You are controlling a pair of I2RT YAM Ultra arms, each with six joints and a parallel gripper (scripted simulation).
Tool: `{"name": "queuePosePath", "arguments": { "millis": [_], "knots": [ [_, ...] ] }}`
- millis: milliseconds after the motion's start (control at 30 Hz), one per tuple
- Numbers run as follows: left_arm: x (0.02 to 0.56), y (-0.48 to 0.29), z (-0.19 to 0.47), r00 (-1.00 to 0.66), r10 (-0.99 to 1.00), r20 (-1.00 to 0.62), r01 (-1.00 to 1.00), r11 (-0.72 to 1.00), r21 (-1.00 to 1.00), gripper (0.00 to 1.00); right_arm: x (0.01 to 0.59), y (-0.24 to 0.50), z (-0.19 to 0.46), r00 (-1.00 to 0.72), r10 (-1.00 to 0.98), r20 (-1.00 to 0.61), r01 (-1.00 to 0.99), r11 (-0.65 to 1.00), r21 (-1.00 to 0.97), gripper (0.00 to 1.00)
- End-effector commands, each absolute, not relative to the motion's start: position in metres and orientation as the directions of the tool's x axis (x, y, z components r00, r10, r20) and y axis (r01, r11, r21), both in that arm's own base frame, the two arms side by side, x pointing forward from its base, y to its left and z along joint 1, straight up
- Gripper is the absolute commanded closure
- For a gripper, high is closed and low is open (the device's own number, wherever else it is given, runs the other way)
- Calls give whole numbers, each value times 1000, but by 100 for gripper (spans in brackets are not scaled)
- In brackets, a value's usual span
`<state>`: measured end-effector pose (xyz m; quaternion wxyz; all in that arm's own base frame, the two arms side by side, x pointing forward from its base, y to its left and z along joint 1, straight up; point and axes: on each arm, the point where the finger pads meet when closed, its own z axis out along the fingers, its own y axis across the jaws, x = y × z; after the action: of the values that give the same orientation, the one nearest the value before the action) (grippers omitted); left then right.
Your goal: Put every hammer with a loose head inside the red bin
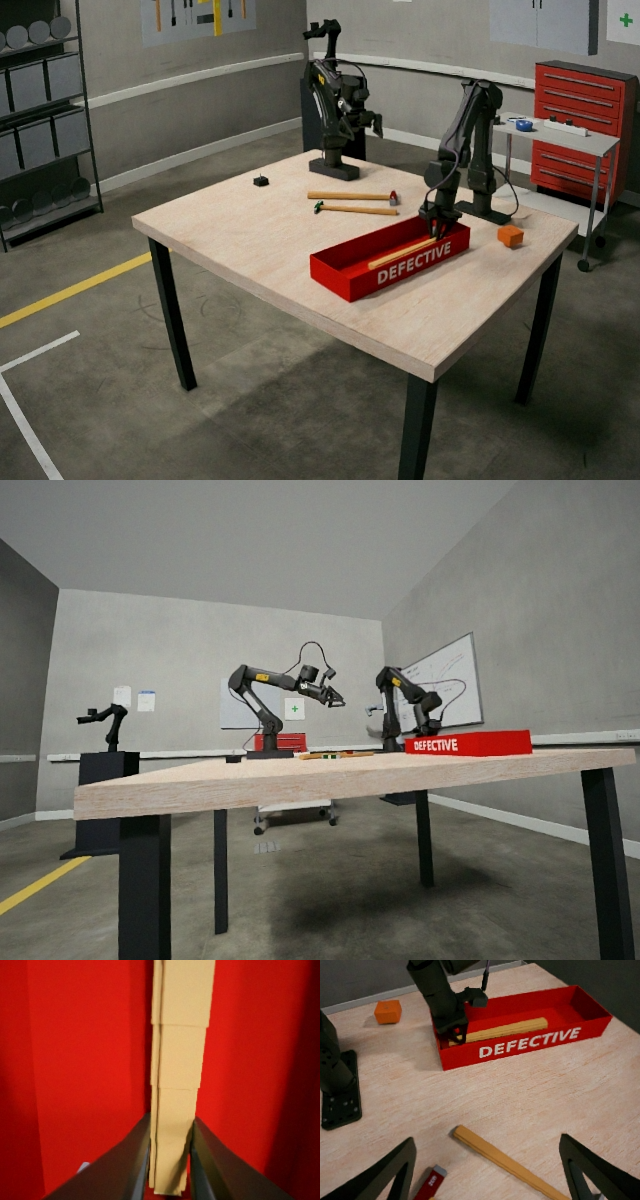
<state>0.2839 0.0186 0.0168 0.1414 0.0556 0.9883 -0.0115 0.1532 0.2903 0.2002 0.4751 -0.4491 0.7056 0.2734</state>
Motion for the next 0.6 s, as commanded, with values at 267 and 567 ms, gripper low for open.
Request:
{"name": "queuePosePath", "arguments": {
  "millis": [267, 567],
  "knots": [
    [290, 19, 15, -941, 102, -324, 107, 994, 1, 86, 153, 294, 211, -128, -343, -931, -895, 445, -41, 0],
    [301, 18, 33, -924, 102, -368, 105, 994, 12, 45, 153, 294, 211, -128, -343, -931, -895, 445, -41, 0]
  ]
}}
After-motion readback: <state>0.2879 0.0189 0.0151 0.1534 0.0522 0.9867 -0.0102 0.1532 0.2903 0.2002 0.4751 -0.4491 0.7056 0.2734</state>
